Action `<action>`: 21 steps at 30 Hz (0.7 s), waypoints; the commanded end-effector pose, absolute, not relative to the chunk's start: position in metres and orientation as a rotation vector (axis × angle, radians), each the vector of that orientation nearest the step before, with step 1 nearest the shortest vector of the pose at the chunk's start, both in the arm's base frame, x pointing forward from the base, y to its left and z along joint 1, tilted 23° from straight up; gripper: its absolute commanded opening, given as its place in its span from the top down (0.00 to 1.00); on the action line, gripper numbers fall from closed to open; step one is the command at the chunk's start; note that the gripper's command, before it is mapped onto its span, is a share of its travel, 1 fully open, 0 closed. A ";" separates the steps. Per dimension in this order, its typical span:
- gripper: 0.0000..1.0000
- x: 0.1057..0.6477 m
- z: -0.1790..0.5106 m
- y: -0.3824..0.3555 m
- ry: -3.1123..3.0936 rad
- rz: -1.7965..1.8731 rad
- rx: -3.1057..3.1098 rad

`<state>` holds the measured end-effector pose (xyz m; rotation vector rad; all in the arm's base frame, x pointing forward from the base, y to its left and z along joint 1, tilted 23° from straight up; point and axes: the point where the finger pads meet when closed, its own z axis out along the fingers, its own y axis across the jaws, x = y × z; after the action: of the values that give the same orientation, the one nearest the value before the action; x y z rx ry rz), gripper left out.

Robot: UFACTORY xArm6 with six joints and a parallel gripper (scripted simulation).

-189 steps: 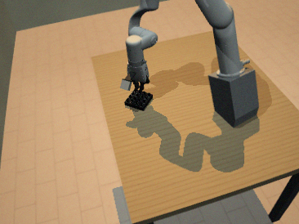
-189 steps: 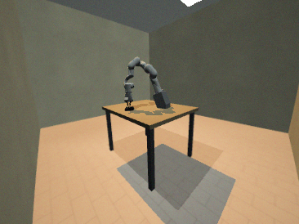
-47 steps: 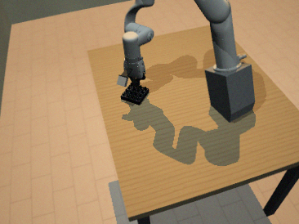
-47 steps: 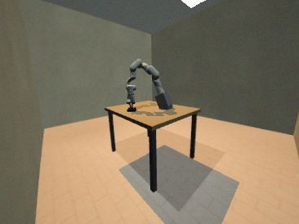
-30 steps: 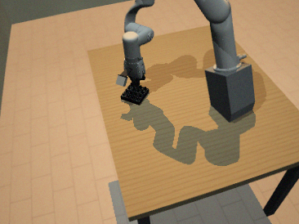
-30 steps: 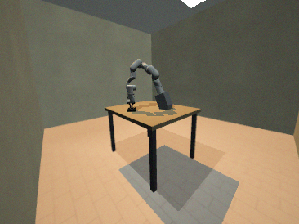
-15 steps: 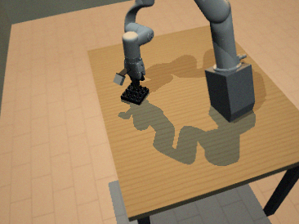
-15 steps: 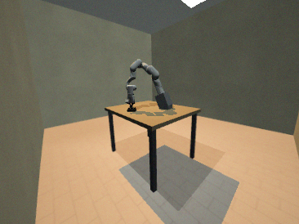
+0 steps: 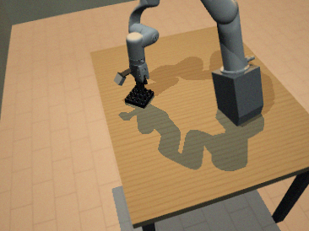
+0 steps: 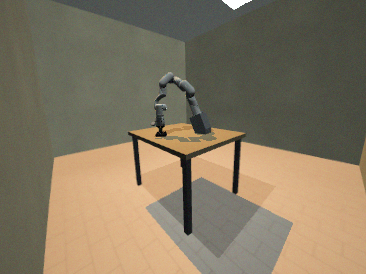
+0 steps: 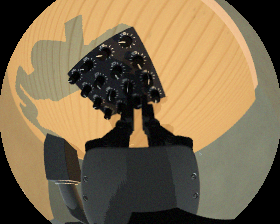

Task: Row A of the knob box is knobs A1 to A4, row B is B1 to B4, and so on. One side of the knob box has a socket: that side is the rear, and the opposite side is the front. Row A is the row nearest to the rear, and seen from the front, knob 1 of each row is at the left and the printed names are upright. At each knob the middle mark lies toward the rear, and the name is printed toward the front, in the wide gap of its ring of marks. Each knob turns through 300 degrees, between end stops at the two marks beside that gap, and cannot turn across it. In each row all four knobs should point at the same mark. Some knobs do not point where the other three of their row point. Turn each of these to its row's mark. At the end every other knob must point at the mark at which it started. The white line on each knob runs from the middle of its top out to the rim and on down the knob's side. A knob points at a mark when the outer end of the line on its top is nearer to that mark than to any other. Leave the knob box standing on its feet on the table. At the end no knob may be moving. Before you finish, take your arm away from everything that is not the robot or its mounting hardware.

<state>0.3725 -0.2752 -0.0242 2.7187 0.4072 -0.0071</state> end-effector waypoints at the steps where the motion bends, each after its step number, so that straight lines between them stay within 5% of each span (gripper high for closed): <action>1: 0.92 0.374 -0.023 -0.275 0.253 0.033 2.727; 21: 0.92 0.374 -0.023 -0.275 -0.367 0.158 2.726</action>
<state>0.3725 -0.2752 -0.0242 2.7502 -0.2670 0.1207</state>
